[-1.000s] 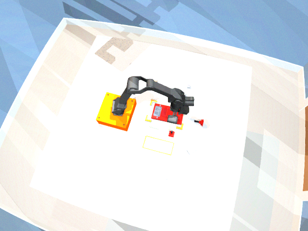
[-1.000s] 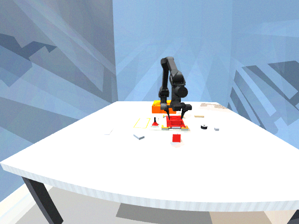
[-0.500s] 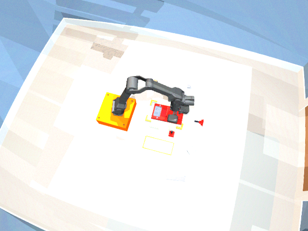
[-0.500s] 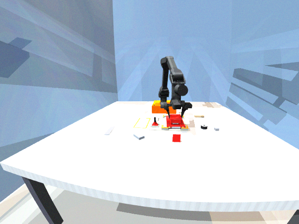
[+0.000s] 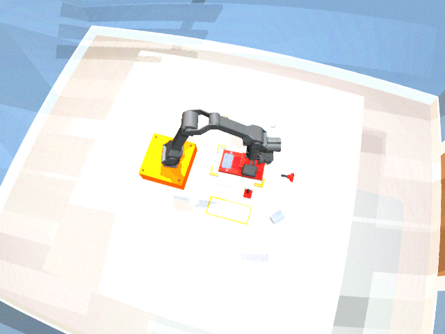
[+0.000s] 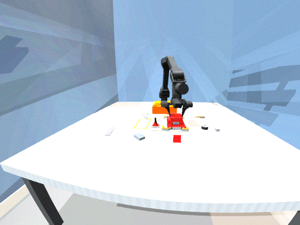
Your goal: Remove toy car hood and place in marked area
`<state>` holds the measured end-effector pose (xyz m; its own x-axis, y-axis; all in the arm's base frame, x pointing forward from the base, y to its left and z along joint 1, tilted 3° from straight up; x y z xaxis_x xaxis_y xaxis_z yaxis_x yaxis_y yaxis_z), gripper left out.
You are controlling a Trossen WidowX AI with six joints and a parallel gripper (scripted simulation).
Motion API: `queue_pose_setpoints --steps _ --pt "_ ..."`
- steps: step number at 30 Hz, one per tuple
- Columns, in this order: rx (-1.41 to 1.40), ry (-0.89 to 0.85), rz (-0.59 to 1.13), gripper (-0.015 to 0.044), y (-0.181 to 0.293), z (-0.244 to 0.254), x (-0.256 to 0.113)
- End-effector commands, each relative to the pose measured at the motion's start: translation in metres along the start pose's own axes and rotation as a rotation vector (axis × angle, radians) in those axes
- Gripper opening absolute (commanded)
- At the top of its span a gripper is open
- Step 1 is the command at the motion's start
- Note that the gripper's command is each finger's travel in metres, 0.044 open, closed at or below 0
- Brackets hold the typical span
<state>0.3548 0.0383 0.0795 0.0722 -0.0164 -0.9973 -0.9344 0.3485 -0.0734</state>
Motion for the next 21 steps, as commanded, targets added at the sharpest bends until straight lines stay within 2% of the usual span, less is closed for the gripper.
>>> queue_pose_setpoints --steps 1,14,21 --pt "0.001 -0.003 -0.005 0.0 -0.001 0.001 -0.004" --pt "0.001 -0.003 -0.005 0.0 -0.001 0.0 -0.048" --pt "-0.002 0.001 0.0 0.0 -0.006 -0.016 -0.041"
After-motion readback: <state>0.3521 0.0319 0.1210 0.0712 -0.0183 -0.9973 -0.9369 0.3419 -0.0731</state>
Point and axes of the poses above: the point midway between the two fingers, 35 mm back from their tips, its own x axis out along the fingers, its own z axis across the jaws, y = z × x, the point moved 3 cm from there along -x, back along the fingers, and after that the axes turned 15 degrees about x, right-handed, at the moved point
